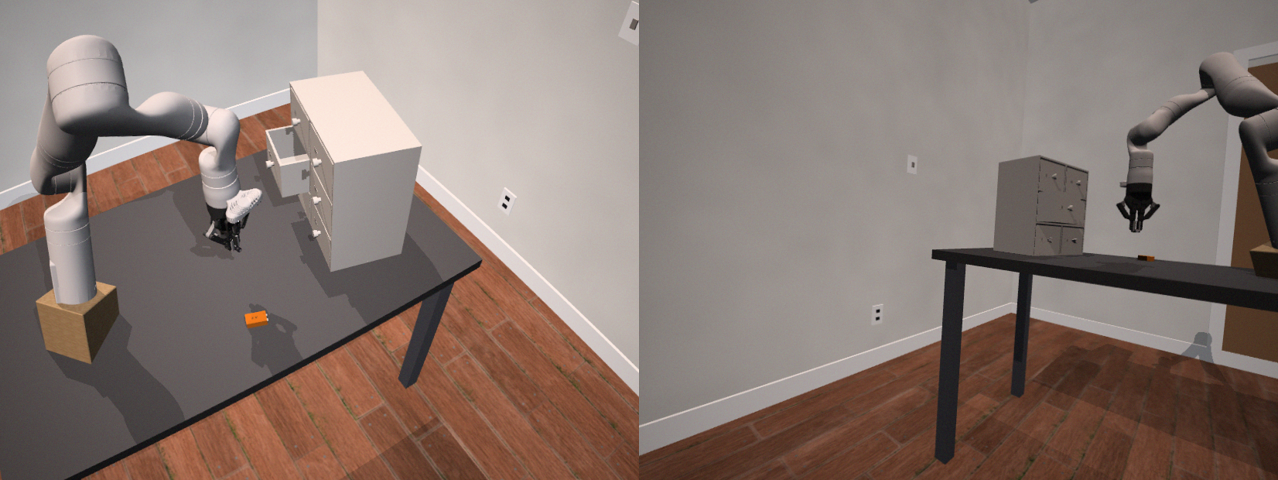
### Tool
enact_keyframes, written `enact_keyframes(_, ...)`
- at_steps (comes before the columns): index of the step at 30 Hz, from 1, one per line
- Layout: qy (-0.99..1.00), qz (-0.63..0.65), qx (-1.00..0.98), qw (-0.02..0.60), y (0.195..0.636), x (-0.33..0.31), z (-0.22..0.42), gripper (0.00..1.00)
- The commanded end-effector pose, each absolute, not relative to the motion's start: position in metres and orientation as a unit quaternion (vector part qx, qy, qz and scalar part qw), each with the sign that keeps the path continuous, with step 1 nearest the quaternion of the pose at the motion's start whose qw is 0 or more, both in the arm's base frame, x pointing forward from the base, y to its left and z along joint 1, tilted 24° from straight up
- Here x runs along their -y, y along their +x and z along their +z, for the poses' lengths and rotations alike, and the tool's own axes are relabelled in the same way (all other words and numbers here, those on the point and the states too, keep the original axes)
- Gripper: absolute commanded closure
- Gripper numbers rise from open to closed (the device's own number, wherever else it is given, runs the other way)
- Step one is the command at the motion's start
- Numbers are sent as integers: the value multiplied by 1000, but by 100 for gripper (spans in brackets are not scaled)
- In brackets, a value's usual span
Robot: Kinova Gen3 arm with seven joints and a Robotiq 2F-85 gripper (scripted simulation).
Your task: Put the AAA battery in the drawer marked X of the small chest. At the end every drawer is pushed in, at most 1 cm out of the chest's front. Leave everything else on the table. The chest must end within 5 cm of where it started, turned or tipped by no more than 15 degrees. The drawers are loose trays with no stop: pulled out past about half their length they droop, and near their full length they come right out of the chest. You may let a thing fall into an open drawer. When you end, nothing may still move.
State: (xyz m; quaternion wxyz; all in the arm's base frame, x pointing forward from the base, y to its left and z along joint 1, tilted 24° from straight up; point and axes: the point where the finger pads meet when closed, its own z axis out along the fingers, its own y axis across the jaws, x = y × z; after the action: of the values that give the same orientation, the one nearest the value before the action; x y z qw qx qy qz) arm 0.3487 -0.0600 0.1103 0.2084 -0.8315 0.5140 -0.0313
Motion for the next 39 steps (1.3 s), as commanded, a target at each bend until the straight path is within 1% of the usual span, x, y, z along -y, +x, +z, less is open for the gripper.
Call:
enact_keyframes(1, -831, -32, -515, 208, 349, 60, 111, 95)
enact_keyframes(39, -790, -16, -576, 210, 352, 50, 115, 95)
